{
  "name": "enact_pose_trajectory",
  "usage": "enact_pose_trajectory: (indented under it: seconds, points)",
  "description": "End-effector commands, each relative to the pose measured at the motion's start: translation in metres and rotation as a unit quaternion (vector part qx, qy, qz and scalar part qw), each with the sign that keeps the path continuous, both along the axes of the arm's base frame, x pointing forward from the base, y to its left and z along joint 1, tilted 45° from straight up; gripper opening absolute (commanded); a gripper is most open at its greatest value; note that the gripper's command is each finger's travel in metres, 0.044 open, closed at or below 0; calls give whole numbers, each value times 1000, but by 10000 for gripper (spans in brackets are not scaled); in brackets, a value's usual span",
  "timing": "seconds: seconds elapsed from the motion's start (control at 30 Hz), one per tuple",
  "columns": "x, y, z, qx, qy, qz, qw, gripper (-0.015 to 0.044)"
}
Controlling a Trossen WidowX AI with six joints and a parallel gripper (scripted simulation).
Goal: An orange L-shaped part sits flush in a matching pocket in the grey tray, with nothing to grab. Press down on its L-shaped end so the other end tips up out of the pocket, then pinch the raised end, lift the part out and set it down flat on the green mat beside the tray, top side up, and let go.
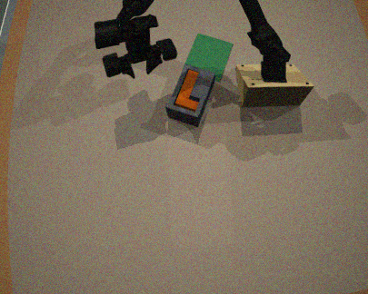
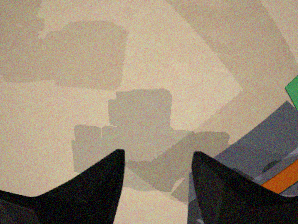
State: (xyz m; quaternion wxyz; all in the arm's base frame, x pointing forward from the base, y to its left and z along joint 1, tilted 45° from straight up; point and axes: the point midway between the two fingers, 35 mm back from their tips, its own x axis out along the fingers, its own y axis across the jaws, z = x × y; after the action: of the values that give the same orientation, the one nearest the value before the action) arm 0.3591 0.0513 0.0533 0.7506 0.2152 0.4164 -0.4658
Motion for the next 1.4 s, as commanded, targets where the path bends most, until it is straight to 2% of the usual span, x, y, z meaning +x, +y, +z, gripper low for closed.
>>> enact_pose_trajectory:
  seconds: [0.0,0.13,0.23,0.57,0.8,1.37]
  points:
    - [-45,46,-27,-56,121,121,984,180]
    - [-97,81,-44,-132,236,243,932,180]
    - [-116,89,-48,-162,272,282,905,180]
    - [-117,88,-50,-165,275,285,903,180]
    - [-107,40,-99,-166,275,284,903,180]
    - [-105,28,-112,-166,275,284,903,180]
